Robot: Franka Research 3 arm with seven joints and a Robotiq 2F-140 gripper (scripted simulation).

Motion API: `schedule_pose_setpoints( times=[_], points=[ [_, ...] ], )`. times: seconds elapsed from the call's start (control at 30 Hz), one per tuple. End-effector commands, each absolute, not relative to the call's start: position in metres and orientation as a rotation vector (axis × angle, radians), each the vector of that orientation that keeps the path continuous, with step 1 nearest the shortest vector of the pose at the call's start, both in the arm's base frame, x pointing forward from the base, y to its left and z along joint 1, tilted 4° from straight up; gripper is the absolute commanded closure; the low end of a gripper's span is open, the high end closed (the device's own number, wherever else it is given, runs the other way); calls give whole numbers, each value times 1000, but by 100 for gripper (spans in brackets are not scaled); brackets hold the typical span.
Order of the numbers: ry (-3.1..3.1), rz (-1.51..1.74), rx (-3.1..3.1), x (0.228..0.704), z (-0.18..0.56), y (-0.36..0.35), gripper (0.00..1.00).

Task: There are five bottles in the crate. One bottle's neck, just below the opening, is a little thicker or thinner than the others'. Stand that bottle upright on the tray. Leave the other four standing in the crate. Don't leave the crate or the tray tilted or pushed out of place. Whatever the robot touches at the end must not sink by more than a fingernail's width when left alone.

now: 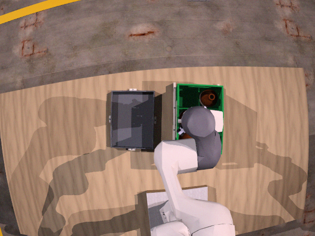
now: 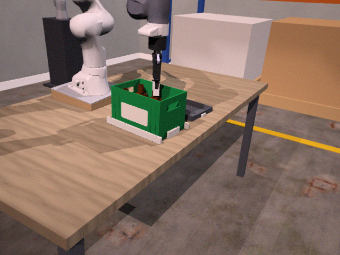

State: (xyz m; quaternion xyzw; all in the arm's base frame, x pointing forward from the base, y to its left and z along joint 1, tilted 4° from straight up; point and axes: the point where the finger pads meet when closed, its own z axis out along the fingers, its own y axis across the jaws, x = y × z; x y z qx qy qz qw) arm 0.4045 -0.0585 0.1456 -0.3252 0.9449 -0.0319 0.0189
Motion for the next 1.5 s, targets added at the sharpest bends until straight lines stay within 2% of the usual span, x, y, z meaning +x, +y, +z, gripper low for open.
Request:
schedule_pose_setpoints(
  times=[0.0, 0.27, 0.3, 1.47],
  points=[
    [2934, -102, -1012, 404, 144, -60, 90],
    [2934, -102, -1012, 404, 144, -60, 90],
    [2934, -102, -1012, 404, 144, -60, 56],
    [2934, -102, -1012, 404, 144, -60, 56]
  ],
)
